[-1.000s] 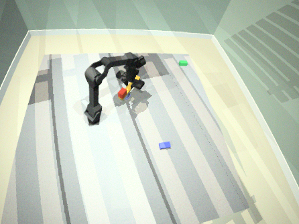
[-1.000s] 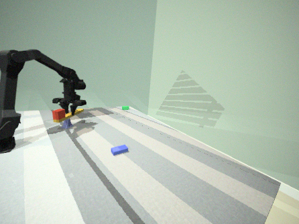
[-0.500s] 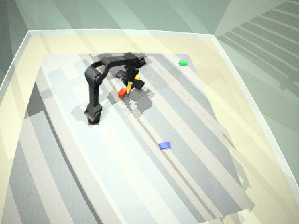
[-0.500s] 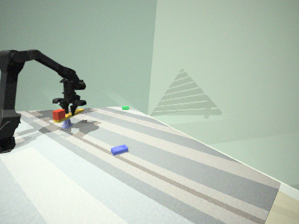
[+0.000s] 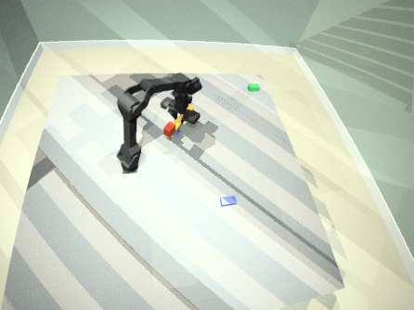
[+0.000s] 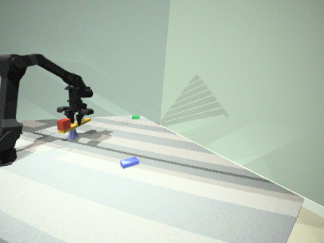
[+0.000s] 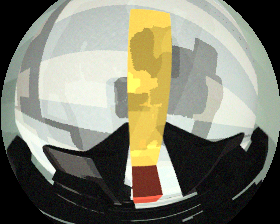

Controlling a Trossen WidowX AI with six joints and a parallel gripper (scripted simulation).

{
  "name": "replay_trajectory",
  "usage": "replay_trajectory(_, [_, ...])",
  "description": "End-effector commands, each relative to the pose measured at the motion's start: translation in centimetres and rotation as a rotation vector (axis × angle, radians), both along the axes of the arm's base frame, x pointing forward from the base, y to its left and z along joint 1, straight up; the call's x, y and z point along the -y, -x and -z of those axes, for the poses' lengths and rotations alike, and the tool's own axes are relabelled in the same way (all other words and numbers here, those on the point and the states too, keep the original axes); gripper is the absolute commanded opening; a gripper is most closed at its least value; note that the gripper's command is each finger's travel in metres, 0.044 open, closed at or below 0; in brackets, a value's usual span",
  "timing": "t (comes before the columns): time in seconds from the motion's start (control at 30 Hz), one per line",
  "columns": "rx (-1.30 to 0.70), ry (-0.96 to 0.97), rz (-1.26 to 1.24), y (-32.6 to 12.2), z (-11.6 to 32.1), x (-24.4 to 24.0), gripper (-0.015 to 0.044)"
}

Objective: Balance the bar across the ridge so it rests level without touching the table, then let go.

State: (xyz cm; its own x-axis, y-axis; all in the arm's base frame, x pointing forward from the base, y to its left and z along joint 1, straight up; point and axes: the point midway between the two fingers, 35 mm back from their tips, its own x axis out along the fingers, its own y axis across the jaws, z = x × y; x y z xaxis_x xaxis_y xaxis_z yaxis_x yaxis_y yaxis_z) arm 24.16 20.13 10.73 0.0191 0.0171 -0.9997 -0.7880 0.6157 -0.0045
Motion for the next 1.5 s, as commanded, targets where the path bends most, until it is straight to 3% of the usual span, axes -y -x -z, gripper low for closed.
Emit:
replay_trajectory(0.0, [0.002,-0.001,0.001,-0.03,0.06,0.0,0.0])
replay_trajectory(1.47, [0.002,-0.001,0.001,-0.03,0.43,-0.01,0.0])
